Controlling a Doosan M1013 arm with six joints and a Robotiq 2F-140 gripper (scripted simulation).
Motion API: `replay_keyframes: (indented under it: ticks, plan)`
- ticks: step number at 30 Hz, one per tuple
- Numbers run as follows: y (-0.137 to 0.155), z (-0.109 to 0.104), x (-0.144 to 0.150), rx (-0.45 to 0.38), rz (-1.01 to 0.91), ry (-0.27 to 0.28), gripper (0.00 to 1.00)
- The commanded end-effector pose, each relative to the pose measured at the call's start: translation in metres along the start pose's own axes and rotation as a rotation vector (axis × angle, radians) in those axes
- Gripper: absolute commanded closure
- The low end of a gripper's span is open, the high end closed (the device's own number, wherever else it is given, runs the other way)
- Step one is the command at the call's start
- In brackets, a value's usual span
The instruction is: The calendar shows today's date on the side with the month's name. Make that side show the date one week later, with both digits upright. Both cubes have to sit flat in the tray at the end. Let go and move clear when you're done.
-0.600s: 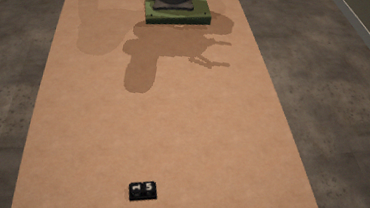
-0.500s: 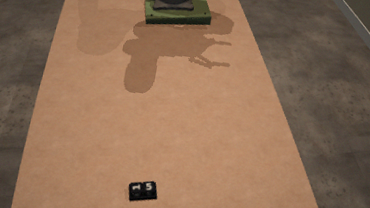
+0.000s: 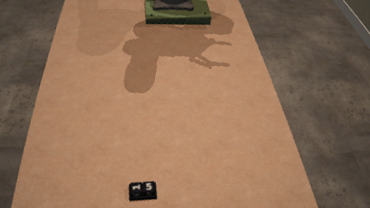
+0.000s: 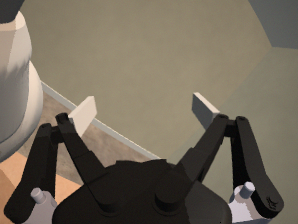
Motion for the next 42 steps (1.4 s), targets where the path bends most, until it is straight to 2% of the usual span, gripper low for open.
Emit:
replay_keyframes:
  ticks: [1,3,5,8,9,10,11,12,13,14,16,17,18,19,20,21,22,23,24,25,26,28,29,30,33,34,36,37,39,40,42]
  plan:
    - [0.001,0.0,0.0,0.0,0.002,-0.003,0.0]
    - [0.006,-0.003,0.003,0.003,0.017,-0.026,0.0]
    - [0.02,-0.009,0.01,0.005,0.051,-0.08,0.0]
    - [0.058,-0.027,0.027,-0.006,0.138,-0.222,0.0]
    - [0.06,-0.028,0.028,-0.007,0.143,-0.23,0.0]
    - [0.075,-0.036,0.035,-0.019,0.175,-0.285,0.0]
    - [0.079,-0.038,0.036,-0.022,0.182,-0.297,0.0]
    - [0.095,-0.046,0.044,-0.039,0.214,-0.352,0.0]
    - [0.101,-0.049,0.046,-0.046,0.225,-0.372,0.0]
    - [0.115,-0.056,0.053,-0.065,0.25,-0.418,0.0]
    - [0.115,-0.056,0.053,-0.065,0.25,-0.418,0.0]
    - [0.126,-0.061,0.058,-0.08,0.269,-0.451,0.0]
    - [0.153,-0.075,0.071,-0.125,0.312,-0.532,0.0]
    - [0.153,-0.076,0.071,-0.126,0.313,-0.533,0.0]
    - [0.17,-0.085,0.079,-0.158,0.338,-0.581,0.0]
    - [0.181,-0.09,0.085,-0.18,0.354,-0.61,0.0]
    - [0.183,-0.091,0.086,-0.184,0.356,-0.615,0.0]
    - [0.204,-0.102,0.097,-0.23,0.384,-0.669,0.0]
    - [0.215,-0.108,0.102,-0.255,0.396,-0.694,0.0]
    - [0.215,-0.108,0.102,-0.255,0.396,-0.694,0.0]
    - [0.239,-0.121,0.116,-0.314,0.423,-0.749,0.0]
    - [0.248,-0.125,0.121,-0.337,0.433,-0.768,0.0]
    - [0.273,-0.138,0.136,-0.406,0.457,-0.817,0.0]
    - [0.281,-0.143,0.142,-0.43,0.464,-0.833,0.0]
    - [0.281,-0.143,0.142,-0.43,0.464,-0.833,0.0]
    - [0.315,-0.16,0.164,-0.532,0.489,-0.888,0.0]
    - [0.315,-0.16,0.164,-0.532,0.489,-0.888,0.0]
    - [0.344,-0.175,0.185,-0.629,0.507,-0.929,0.0]
    - [0.348,-0.177,0.188,-0.638,0.508,-0.932,0.0]
    - [0.375,-0.19,0.209,-0.739,0.521,-0.962,0.0]
    - [0.379,-0.193,0.212,-0.746,0.521,-0.964,0.0]
Point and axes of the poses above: the point where the finger pads meet when closed, its own z axis out along the fingers, its own x axis across the jaws, y = z × x, the point moved 9 cm from there along -z, back along the fingers, and after that the axes turned 8 degrees about -z, right-handed, at the moved point
